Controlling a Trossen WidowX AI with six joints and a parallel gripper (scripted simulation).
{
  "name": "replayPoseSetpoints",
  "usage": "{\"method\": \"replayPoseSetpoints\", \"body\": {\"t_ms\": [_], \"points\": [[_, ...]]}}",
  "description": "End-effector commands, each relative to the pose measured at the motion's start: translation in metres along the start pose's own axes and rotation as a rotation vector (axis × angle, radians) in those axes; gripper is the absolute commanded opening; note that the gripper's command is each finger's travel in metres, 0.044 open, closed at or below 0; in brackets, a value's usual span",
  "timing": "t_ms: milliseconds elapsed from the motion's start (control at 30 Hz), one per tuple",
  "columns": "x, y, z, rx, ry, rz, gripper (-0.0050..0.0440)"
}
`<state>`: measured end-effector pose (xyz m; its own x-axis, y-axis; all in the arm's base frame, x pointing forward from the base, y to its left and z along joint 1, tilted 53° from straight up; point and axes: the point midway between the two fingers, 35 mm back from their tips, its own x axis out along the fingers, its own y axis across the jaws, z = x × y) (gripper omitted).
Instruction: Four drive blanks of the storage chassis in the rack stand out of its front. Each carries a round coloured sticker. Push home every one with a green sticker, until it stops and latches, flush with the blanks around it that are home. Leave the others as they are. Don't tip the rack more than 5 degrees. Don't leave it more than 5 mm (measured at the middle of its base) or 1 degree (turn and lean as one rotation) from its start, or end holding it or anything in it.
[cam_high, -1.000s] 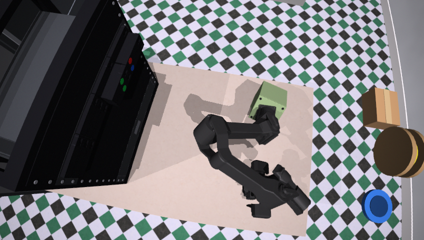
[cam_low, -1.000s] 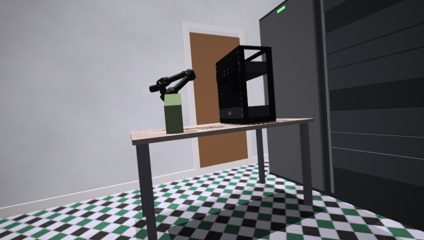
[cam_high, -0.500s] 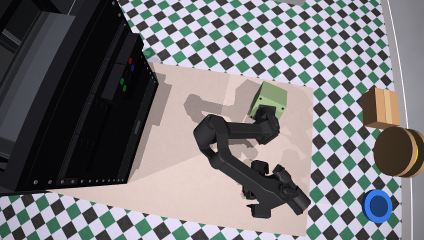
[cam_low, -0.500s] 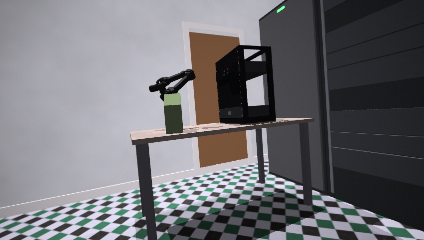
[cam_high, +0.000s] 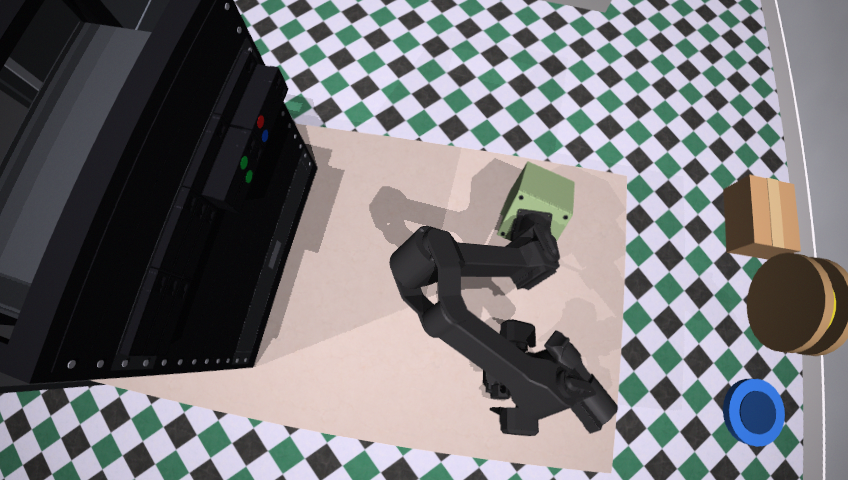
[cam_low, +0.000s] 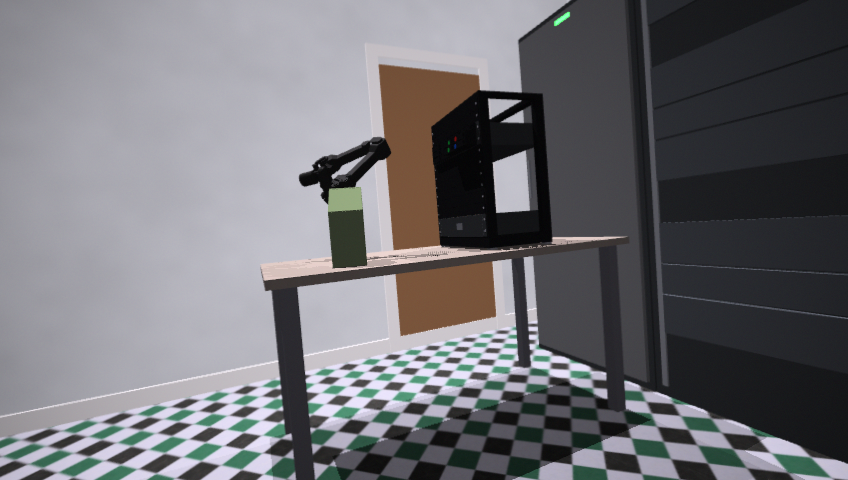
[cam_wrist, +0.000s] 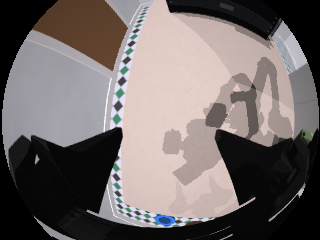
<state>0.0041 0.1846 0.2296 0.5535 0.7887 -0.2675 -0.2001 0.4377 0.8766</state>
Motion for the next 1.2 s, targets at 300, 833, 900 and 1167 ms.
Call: {"method": "replayPoseSetpoints", "body": {"t_ms": [300,833,900,1167], "points": [[0.018,-0.009,0.009,-0.023,-0.061,-0.117,0.0440],[0.062,-0.026,0.041,-0.068,-0.151,-0.327,0.0440],[0.069,-0.028,0.049,-0.075,-0.162,-0.350,0.0440],[0.091,-0.033,0.081,-0.104,-0.202,-0.398,0.0440]]}}
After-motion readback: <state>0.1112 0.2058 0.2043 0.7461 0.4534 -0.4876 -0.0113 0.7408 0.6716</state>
